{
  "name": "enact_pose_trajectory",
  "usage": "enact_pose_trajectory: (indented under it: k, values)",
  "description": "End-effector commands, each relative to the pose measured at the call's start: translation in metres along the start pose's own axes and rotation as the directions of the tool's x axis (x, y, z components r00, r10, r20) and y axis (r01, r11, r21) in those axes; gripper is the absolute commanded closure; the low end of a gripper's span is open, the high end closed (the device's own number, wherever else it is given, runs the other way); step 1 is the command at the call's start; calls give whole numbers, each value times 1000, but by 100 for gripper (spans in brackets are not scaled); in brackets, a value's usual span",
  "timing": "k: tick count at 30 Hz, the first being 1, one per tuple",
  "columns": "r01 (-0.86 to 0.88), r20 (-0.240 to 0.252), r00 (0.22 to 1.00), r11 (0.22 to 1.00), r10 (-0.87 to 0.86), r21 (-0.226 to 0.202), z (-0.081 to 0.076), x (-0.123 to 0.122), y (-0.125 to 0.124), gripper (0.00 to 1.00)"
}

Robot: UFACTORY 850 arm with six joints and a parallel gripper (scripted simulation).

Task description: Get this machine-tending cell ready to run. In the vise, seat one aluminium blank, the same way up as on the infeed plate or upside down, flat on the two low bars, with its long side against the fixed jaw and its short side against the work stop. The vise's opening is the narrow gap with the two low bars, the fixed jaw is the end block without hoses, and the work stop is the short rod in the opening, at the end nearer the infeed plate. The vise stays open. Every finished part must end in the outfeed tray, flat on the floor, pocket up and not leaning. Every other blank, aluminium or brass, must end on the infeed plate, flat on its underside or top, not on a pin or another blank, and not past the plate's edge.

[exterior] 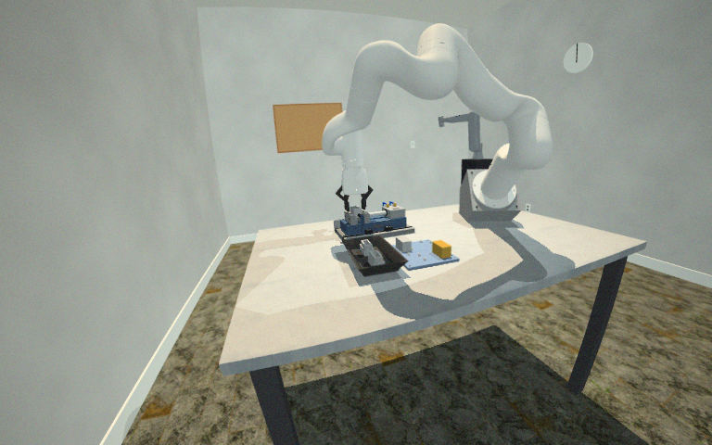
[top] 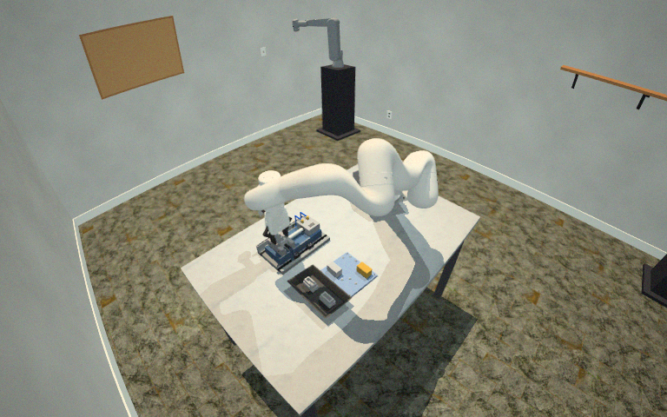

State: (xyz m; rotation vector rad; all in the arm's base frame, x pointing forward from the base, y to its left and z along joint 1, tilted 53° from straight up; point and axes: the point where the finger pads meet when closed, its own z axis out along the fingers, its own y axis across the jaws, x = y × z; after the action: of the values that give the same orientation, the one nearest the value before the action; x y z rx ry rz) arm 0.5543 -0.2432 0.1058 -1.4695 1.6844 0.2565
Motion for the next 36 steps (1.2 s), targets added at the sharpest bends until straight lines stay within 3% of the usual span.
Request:
enact_pose_trajectory:
  k: [1,36]
  values:
    - [0,-1,1000,1000,0,1,-1,0,-1,31]
    - [1,-1,1000,1000,-1,1,-5,0,-1,31]
